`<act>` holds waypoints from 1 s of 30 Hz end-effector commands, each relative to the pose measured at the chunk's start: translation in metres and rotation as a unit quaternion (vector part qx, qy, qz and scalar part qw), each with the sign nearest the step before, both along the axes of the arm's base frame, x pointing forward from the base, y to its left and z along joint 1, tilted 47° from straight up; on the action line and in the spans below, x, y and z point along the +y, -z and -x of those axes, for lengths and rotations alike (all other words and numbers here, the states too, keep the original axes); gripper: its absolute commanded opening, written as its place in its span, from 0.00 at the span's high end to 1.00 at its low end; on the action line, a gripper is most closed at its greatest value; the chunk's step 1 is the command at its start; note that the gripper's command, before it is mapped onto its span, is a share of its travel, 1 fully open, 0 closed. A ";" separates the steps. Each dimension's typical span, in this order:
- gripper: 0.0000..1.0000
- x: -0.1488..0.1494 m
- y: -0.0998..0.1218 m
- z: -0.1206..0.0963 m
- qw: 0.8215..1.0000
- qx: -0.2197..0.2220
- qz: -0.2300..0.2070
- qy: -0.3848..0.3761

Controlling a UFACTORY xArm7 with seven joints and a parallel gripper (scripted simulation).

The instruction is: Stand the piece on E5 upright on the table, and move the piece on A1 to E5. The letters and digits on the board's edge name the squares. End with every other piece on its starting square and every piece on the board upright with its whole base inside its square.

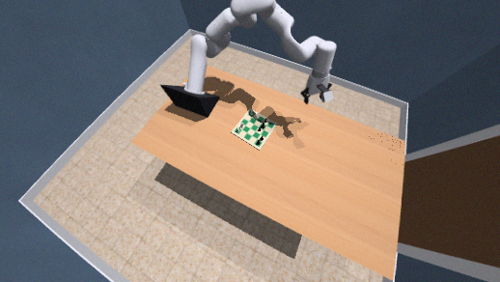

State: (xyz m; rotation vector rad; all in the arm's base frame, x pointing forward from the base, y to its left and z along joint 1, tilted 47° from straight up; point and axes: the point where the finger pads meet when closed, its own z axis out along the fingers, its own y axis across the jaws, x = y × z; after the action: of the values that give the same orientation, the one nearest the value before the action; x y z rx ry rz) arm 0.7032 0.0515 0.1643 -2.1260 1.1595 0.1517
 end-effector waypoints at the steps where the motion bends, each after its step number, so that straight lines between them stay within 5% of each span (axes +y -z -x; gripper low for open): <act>1: 0.00 -0.003 -0.002 -0.001 1.000 -0.002 0.001 0.002; 21: 0.00 -0.002 -0.001 0.000 1.000 0.000 0.005 0.004; 30: 0.00 0.011 0.007 0.034 0.994 0.028 0.090 0.050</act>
State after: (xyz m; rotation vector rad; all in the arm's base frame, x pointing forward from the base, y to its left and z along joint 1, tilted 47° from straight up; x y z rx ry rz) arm 0.6874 0.0567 0.1598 -2.1756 1.2404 0.1304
